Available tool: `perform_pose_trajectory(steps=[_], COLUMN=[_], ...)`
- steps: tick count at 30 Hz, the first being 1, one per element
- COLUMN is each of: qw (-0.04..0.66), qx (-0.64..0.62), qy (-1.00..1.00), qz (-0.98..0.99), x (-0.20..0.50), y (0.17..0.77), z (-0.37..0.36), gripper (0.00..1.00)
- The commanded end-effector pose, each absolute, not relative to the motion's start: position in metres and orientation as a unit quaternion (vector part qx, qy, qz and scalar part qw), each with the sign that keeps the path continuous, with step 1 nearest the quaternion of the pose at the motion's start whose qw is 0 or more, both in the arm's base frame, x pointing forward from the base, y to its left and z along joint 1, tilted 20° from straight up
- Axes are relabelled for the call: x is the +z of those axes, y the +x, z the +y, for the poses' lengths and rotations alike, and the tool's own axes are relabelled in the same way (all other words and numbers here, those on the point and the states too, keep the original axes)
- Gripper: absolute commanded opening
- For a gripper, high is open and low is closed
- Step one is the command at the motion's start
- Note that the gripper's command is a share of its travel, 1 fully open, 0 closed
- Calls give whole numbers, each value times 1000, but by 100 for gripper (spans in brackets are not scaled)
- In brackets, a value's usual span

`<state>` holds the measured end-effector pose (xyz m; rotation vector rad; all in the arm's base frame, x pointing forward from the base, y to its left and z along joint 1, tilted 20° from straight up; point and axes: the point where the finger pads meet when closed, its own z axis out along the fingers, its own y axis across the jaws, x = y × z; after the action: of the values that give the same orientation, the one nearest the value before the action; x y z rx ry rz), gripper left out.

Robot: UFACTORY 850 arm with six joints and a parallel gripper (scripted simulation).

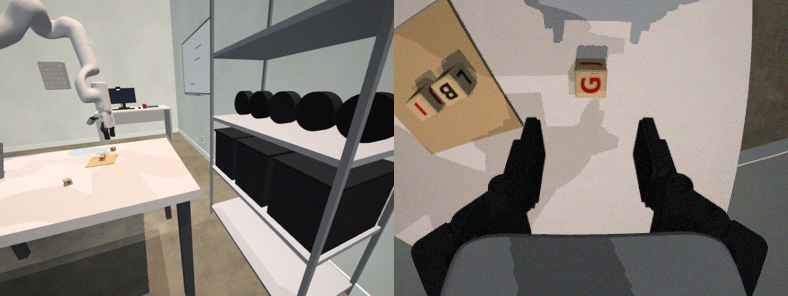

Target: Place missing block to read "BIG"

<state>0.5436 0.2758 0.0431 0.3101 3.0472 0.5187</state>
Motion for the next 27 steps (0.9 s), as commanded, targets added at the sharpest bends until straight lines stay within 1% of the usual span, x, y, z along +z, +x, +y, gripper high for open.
perform_pose_trajectory(steps=[1, 27], qw=[18, 19], qx=[168, 170], qy=[100, 99], qz=[981, 980], x=[43, 16], y=[544, 547], z=[276, 286], gripper=[63, 63])
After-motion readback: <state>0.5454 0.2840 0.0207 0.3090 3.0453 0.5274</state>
